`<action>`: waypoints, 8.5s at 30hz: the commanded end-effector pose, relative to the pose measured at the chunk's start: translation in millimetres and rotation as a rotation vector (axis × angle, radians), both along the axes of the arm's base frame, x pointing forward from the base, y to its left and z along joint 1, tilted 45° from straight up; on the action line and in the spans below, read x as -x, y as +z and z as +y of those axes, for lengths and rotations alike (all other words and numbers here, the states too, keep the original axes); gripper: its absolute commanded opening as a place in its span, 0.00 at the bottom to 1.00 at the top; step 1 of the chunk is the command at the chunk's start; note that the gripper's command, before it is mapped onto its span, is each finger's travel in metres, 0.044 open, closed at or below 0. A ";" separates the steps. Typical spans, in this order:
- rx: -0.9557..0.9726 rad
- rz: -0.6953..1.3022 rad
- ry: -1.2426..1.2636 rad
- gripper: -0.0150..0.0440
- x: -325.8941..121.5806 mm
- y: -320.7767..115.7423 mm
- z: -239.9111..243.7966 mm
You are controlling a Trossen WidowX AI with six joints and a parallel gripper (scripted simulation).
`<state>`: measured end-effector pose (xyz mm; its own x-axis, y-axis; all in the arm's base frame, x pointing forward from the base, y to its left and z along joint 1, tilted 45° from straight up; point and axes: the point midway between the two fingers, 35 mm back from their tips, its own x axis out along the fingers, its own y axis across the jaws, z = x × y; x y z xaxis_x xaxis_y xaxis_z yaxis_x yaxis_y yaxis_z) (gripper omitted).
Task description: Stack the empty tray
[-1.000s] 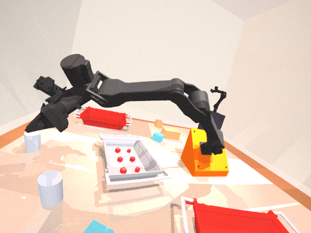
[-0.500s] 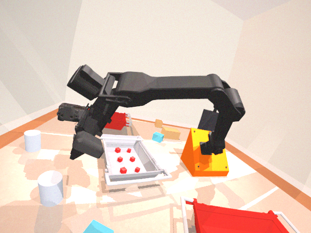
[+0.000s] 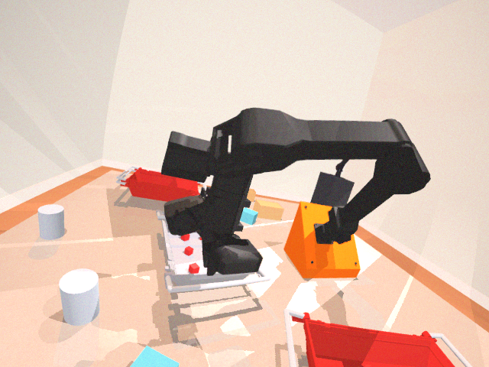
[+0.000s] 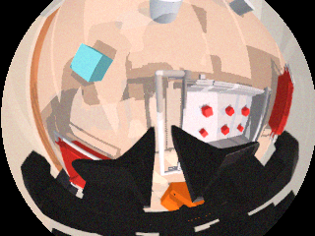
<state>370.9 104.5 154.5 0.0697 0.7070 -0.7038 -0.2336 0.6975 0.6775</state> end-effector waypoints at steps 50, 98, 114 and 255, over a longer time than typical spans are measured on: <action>0.011 0.020 0.017 0.40 -8.1 -75.3 -21.7; 0.016 0.022 0.013 0.40 -8.6 -52.6 -47.2; 0.016 0.022 0.013 0.40 -8.6 -52.6 -47.2; 0.127 -1.831 1.822 1.00 303.1 39.2 137.6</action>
<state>67.9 232.4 206.2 0.0330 0.7218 -0.6913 -0.3058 -0.6512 -0.6946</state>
